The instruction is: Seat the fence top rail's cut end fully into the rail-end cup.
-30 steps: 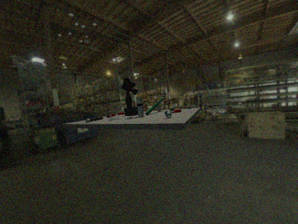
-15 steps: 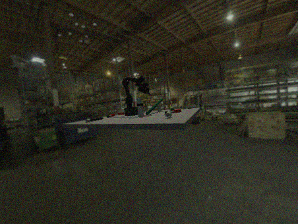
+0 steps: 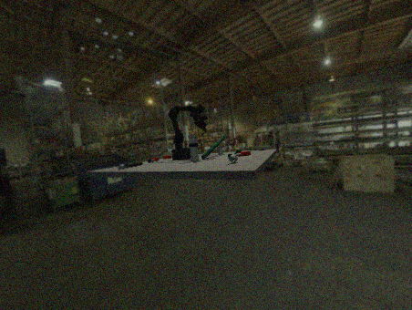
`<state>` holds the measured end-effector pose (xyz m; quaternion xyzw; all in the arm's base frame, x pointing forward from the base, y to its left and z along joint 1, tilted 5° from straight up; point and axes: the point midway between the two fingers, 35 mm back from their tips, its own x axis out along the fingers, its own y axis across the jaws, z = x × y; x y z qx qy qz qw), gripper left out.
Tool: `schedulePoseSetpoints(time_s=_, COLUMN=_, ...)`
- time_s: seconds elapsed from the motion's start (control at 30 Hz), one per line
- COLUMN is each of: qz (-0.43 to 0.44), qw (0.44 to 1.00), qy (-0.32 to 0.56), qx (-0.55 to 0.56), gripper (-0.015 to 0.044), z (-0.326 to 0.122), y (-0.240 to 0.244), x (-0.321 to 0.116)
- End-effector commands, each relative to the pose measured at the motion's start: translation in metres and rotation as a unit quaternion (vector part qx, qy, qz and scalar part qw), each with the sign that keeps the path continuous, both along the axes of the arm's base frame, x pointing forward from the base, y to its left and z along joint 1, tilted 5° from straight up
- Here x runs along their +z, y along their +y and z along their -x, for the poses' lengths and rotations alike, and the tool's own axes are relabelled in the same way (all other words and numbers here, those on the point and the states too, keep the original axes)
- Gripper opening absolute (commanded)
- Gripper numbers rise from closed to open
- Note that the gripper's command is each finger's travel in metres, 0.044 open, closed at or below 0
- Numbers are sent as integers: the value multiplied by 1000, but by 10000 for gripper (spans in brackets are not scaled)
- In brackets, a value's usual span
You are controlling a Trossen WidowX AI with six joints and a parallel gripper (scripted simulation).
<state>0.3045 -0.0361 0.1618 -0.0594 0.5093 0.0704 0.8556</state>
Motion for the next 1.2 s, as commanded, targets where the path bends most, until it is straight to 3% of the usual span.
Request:
schedulePoseSetpoints(time_s=0.0, qz=35, qw=995, qy=12, qx=90, gripper=440, z=4, y=-22, x=-9)
schedulePoseSetpoints(time_s=0.3, qz=147, qw=920, qy=-7, qx=364, gripper=440, z=20, y=-78, x=-21)
schedulePoseSetpoints(time_s=0.63, qz=267, qw=741, qy=-70, qx=612, gripper=440, z=49, y=-137, x=-31)
schedulePoseSetpoints(time_s=0.77, qz=297, qw=687, qy=-87, qx=658, gripper=440, z=58, y=-149, x=-33)
schedulePoseSetpoints(time_s=1.17, qz=298, qw=684, qy=-88, qx=660, gripper=440, z=58, y=-150, x=-33)
